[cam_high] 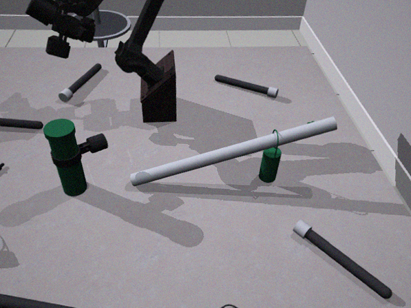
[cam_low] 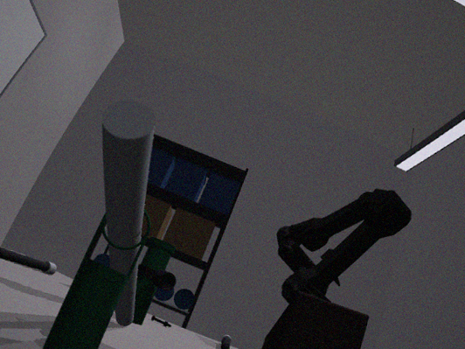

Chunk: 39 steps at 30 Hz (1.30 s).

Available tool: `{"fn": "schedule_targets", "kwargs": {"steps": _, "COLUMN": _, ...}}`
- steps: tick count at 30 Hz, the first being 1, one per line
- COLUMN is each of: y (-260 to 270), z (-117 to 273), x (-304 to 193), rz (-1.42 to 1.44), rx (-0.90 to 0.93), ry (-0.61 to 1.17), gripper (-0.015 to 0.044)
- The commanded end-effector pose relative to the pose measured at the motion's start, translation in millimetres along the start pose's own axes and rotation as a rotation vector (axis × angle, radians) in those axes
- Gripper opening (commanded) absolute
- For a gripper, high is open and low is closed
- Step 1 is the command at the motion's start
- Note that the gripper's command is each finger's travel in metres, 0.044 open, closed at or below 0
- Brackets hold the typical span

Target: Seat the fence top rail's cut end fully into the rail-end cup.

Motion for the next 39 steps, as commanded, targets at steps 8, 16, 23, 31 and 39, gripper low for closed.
{"fn": "schedule_targets", "kwargs": {"steps": 8, "y": -30, "z": 17, "x": -31, "rz": 0.387, "rx": -0.232, "ry": 0.192, "gripper": 0.0440}}
{"fn": "schedule_targets", "kwargs": {"steps": 16, "y": -75, "z": 75, "x": -68, "rz": 0.994, "rx": -0.468, "ry": 0.654, "gripper": 0.0440}}
{"fn": "schedule_targets", "kwargs": {"steps": 23, "y": -98, "z": 153, "x": -77, "rz": 1.470, "rx": -0.491, "ry": 1.195, "gripper": 0.0440}}
{"fn": "schedule_targets", "kwargs": {"steps": 31, "y": -97, "z": 250, "x": -52, "rz": 1.835, "rx": -0.298, "ry": 1.899, "gripper": 0.0440}}
{"fn": "schedule_targets", "kwargs": {"steps": 39, "y": -91, "z": 318, "x": -3, "rz": 2.113, "rx": 0.170, "ry": 2.372, "gripper": 0.0440}}
Point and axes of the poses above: the point midway between the two fingers, 35 mm back from their tips, its own z axis back along the fingers, its own y axis across the jaws, x = y × z, the point moved 7 cm from there along z, back along the fingers, and after that the axes turned 11 degrees about z, right-handed, at the moved point
